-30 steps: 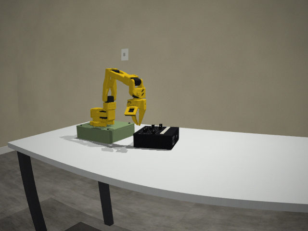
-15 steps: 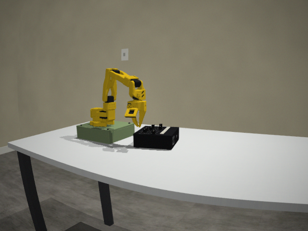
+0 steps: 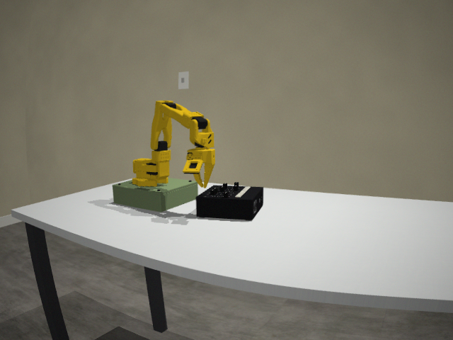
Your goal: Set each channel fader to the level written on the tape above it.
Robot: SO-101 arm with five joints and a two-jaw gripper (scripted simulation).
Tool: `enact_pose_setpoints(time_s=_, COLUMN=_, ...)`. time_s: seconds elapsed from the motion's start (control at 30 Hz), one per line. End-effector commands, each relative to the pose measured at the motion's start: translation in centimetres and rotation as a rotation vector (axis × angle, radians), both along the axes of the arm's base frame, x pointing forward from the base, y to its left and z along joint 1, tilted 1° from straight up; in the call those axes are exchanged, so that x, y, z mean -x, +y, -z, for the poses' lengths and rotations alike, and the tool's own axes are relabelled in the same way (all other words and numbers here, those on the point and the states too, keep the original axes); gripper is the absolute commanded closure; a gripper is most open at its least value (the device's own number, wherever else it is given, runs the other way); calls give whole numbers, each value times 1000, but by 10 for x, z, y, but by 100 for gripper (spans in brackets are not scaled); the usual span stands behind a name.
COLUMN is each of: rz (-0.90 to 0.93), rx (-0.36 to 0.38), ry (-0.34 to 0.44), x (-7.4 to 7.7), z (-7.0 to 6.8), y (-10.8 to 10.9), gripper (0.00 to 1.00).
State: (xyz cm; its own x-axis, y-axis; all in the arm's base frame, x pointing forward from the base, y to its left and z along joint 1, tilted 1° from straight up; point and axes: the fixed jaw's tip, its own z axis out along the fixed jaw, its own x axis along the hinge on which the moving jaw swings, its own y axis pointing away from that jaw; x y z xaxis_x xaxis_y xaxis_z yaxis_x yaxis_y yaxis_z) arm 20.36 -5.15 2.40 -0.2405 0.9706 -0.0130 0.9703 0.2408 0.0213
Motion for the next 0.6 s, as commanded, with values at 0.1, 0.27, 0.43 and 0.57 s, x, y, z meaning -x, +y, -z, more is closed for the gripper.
enact_pose_setpoints(time_s=0.1, rz=3, rx=-4, ry=10, x=2, z=3, y=2, gripper=100)
enact_pose_setpoints(time_s=0.27, rz=3, rx=-4, ry=10, x=1, z=2, y=2, gripper=100)
enact_pose_setpoints(time_s=0.43, rz=3, rx=-4, ry=10, x=1, z=2, y=2, gripper=100)
enact_pose_setpoints(time_s=0.57, rz=3, rx=-4, ry=10, x=1, z=2, y=2, gripper=100)
